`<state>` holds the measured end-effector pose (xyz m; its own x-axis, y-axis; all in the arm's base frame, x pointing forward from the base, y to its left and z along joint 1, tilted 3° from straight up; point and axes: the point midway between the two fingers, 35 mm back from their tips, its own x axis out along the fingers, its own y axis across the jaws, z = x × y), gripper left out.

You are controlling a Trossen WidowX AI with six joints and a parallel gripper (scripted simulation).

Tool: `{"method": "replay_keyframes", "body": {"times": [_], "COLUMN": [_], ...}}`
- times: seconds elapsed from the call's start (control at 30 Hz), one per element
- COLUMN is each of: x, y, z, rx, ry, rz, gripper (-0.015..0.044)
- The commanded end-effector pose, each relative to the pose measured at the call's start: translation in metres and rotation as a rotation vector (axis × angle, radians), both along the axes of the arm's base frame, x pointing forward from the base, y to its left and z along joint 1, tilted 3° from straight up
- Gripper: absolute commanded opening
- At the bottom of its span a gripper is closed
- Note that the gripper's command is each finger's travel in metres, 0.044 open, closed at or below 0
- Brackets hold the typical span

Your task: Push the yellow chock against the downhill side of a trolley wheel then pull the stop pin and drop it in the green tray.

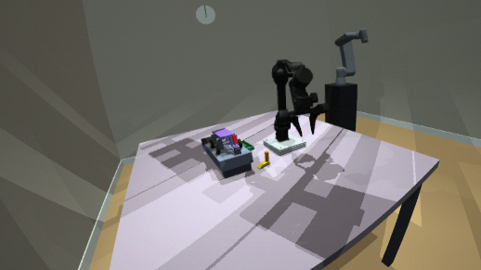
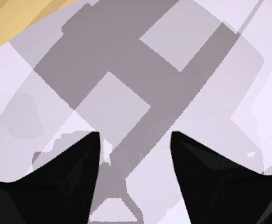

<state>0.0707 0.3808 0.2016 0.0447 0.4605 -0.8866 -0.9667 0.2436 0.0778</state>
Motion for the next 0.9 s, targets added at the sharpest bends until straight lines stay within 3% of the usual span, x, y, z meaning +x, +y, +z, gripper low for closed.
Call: {"method": "replay_keyframes", "body": {"times": [0.0,0.3,0.63,0.87], "x": [0.031,0.073,0.090,0.090], "y": [-0.036,-0.111,-0.196,-0.202], "z": [-0.017,-0.048,-0.074,-0.076], "rx": [-0.107,-0.315,-0.483,-0.490], "ry": [-0.079,-0.148,-0.103,-0.096], "rz": [0.098,0.328,0.619,0.640], "gripper": [0.0190,0.0190,0.0190,0.0190]}}
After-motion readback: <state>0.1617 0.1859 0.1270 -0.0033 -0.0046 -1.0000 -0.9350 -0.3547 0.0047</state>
